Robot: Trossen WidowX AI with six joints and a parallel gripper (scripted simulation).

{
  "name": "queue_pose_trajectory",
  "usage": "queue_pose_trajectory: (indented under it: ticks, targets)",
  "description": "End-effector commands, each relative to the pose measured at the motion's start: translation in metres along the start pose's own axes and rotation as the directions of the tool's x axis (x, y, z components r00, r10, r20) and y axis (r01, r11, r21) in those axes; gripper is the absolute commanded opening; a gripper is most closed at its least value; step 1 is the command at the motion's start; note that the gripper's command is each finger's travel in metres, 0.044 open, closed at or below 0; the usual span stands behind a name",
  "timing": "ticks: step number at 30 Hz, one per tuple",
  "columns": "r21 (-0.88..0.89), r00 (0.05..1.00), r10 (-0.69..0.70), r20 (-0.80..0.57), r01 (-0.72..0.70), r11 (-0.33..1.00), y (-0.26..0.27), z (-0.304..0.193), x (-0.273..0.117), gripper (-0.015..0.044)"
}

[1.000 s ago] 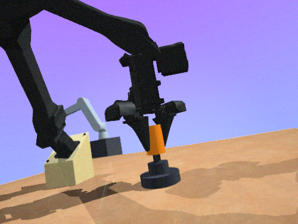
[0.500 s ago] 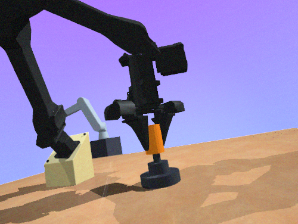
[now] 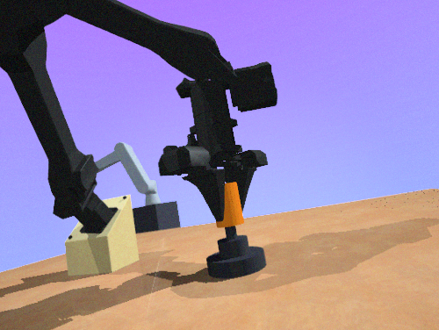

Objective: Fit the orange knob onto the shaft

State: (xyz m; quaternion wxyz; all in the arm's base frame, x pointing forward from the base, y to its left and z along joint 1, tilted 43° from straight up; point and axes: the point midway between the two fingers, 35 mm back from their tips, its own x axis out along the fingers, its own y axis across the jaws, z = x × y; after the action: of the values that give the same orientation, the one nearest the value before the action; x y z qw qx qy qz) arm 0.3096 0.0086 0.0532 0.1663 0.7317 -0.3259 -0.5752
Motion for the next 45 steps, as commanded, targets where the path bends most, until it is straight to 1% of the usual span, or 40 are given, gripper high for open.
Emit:
queue_pose_trajectory:
  ticks: [1, 30, 45]
  targets:
    - [-0.008, 1.0, -0.001, -0.001, 0.001, 1.0, 0.0, 0.0, 0.001, 0.0]
    - [-0.003, 1.0, -0.001, -0.001, 0.001, 1.0, 0.002, -0.001, 0.005, 0.0]
    - [-0.003, 1.0, 0.0, -0.002, 0.0, 1.0, 0.004, -0.001, 0.018, 0.0]
